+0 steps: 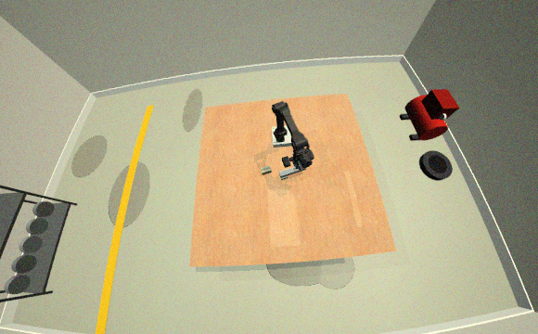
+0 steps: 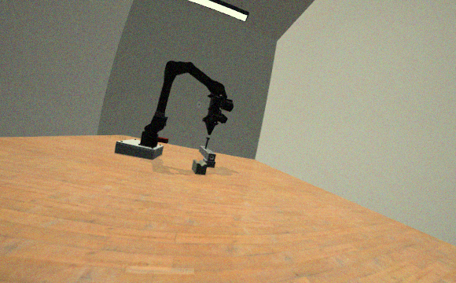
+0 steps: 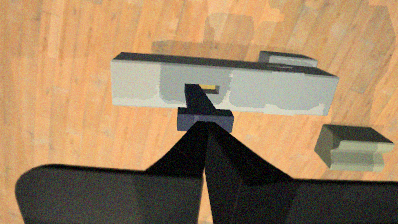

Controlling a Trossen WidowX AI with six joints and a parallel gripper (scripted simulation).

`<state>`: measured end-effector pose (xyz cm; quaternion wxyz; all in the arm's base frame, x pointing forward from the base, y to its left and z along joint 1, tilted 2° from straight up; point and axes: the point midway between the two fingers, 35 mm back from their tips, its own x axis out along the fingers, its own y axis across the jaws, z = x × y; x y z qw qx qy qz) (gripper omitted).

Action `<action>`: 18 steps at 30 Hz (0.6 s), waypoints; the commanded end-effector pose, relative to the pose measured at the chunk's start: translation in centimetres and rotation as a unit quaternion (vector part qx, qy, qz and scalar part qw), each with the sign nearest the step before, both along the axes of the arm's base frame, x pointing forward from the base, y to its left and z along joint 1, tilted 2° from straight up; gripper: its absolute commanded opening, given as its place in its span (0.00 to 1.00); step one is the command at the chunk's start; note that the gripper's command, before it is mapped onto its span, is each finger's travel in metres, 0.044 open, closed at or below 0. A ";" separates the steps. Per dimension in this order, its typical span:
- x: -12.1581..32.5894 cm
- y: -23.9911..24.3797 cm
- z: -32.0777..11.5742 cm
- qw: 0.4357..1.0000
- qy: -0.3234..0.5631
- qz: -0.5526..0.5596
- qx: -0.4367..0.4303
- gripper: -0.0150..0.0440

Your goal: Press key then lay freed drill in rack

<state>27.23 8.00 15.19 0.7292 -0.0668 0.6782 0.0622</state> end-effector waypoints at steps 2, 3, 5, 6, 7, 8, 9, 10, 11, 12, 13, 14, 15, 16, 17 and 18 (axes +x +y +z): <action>0.0 0.0 -0.1 1.000 0.003 0.001 -0.002 0.25; 0.0 -0.1 -0.3 1.000 0.004 0.001 -0.003 0.25; -0.1 -0.1 -0.6 1.000 0.007 0.002 -0.004 0.25; -0.1 -0.2 -0.7 1.000 0.008 0.002 -0.005 0.25; -0.1 -0.2 -0.9 1.000 0.009 0.002 -0.006 0.25; -0.1 -0.2 -1.1 1.000 0.010 0.002 -0.006 0.25; -0.1 -0.2 -1.2 1.000 0.010 0.003 -0.006 0.25; -0.1 -0.3 -1.3 1.000 0.010 0.003 -0.006 0.25; -0.2 -0.3 -1.4 1.000 0.010 0.003 -0.006 0.25; -0.2 -0.3 -1.5 1.000 0.010 0.003 -0.006 0.25; -0.2 -0.3 -1.6 1.000 0.010 0.003 -0.006 0.25; -0.2 -0.4 -1.7 1.000 0.010 0.003 -0.006 0.25; -0.3 -0.4 -1.8 1.000 0.011 0.003 -0.006 0.25; -0.3 -0.4 -1.8 1.000 0.011 0.003 -0.006 0.25; -0.2 -0.4 -1.8 1.000 0.011 0.003 -0.006 0.25; -0.2 -0.4 -1.8 1.000 0.011 0.003 -0.006 0.25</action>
